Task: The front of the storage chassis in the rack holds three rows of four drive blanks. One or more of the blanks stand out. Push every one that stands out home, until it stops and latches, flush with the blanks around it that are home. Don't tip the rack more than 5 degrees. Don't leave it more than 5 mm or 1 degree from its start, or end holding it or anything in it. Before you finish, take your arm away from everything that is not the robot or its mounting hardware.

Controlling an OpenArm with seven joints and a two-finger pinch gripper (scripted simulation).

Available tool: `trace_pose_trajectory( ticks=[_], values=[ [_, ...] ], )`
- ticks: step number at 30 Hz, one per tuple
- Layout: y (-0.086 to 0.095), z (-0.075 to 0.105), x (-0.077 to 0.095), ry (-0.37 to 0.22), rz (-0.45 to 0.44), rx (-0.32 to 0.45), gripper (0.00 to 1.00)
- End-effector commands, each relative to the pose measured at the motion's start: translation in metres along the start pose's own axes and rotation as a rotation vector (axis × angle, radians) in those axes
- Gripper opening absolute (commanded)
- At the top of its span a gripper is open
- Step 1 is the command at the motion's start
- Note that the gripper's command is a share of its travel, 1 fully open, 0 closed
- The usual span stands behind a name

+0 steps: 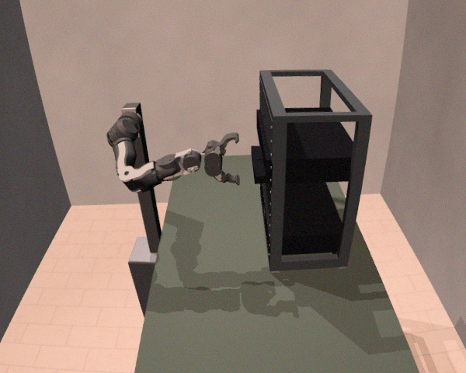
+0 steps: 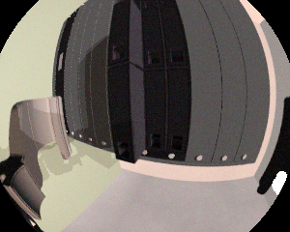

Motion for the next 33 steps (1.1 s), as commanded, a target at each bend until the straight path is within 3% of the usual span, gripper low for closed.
trace_pose_trajectory(
  ticks=[1,18,19,33],
  values=[
    [0.0019,-0.0003,-0.0006,0.003,0.002,0.002,1.00],
    [0.0019,-0.0003,-0.0006,0.003,0.002,0.002,1.00],
    [0.0019,-0.0003,-0.0006,0.003,0.002,0.002,0.00],
    [0.0019,-0.0003,-0.0006,0.003,0.002,0.002,0.00]
  ],
)
Point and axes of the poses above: the point where the finger pads meet when closed, its own z axis back along the fingers, its own y axis across the jaws, x = y × z, the point moved 7 cm from there along z, back along the fingers, and after that the axes turned 9 degrees about -z, right-handed, at the moved point
